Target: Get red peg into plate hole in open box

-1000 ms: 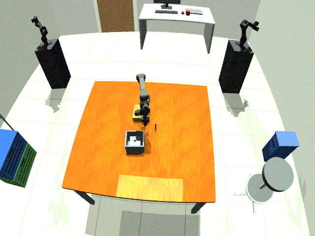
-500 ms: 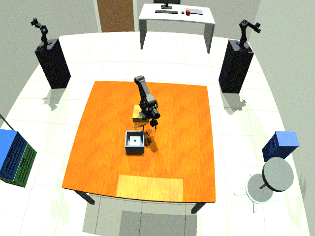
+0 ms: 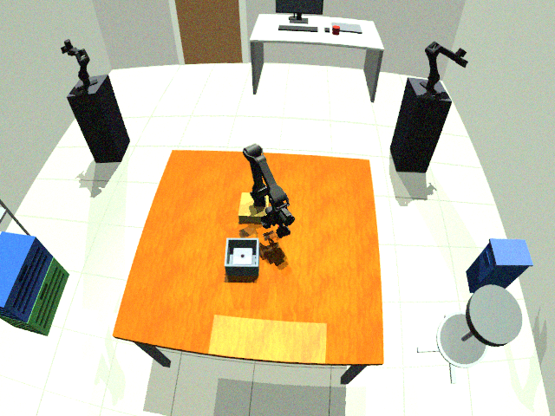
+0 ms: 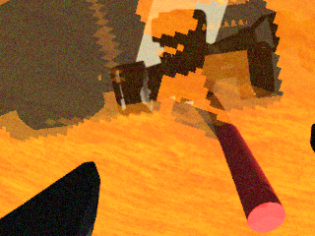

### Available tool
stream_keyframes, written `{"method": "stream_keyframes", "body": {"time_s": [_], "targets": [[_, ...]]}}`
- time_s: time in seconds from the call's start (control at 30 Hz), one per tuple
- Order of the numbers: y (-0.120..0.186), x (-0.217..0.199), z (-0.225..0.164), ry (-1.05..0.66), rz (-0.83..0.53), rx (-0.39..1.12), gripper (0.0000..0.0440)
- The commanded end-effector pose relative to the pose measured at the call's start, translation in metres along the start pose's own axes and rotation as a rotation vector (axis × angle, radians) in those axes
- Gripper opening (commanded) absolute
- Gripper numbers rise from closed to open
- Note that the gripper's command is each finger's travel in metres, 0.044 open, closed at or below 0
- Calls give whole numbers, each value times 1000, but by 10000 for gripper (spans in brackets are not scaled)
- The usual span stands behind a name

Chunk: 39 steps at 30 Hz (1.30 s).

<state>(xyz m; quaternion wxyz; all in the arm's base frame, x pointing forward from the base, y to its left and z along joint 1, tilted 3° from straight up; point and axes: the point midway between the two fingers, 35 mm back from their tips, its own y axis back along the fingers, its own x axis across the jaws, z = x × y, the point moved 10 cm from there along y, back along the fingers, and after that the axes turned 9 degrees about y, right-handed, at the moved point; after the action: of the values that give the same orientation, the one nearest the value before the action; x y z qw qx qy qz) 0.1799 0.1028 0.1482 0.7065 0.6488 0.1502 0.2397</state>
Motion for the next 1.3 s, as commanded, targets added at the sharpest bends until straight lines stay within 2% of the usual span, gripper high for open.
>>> {"method": "stream_keyframes", "body": {"time_s": [0.0, 0.1, 0.2, 0.67, 1.27], "targets": [[-14, -1, -5, 14, 5, 8, 440], [-24, -2, -8, 20, 4, 12, 421], [-31, -4, -11, 19, -11, 23, 363], [-34, -3, -6, 61, -64, 120, 0], [15, 5, 18, 222, 17, -51, 4]]}}
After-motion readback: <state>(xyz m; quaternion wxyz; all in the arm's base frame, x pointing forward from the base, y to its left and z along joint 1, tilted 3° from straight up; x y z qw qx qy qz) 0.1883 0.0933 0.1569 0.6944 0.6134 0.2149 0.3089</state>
